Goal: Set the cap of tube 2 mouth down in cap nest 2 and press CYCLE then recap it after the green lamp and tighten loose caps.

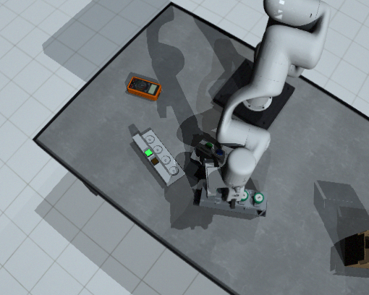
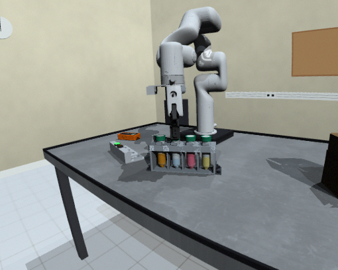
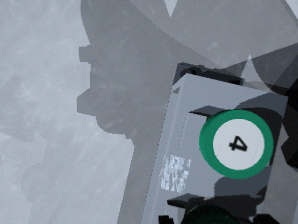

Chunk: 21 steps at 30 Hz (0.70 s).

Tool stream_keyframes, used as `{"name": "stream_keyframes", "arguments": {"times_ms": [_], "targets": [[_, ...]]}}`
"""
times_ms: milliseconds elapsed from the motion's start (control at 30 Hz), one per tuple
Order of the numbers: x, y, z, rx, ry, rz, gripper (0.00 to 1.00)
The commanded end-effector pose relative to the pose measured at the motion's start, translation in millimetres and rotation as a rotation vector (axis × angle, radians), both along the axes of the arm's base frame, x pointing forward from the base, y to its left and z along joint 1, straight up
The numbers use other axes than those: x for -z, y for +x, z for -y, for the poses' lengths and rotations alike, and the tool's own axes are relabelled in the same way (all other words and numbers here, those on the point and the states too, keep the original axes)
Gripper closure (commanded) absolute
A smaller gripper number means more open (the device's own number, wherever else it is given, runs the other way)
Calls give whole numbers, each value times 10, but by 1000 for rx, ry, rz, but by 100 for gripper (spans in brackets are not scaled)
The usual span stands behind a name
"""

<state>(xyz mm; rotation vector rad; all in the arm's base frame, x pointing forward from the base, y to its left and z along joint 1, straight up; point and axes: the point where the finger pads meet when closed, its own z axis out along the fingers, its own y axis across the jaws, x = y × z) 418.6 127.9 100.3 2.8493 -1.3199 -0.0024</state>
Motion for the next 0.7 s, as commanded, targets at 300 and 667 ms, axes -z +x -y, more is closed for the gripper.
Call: {"name": "stream_keyframes", "arguments": {"times_ms": [300,667], "targets": [[46,17,-5,0,2,6,54],[66,18,-5,0,2,6,100]]}}
